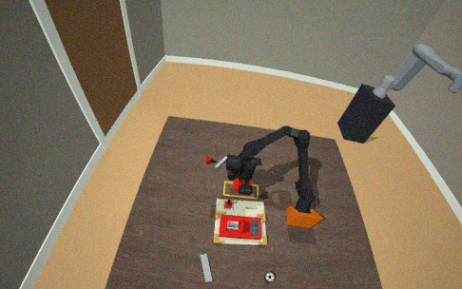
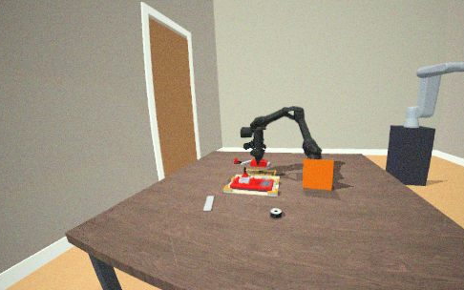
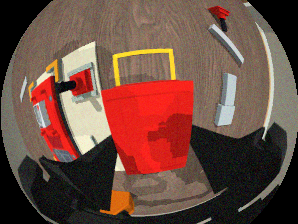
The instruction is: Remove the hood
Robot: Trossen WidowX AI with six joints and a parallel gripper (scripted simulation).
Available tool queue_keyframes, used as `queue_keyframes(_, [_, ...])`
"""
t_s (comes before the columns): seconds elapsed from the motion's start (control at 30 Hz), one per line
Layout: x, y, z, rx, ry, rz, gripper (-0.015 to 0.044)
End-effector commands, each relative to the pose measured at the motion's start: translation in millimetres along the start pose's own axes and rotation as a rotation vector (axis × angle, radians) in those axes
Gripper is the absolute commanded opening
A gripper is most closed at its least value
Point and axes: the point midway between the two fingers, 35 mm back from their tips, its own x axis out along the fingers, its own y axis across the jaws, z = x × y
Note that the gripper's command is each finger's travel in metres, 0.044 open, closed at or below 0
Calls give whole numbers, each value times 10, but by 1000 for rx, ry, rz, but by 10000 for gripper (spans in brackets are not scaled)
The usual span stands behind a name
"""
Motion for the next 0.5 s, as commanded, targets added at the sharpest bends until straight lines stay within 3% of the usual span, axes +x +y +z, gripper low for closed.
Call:
queue_keyframes(0.0, [32,-5,-6,-5,1,-4,0])
queue_keyframes(0.47, [111,-8,-11,-5,1,-5,0])
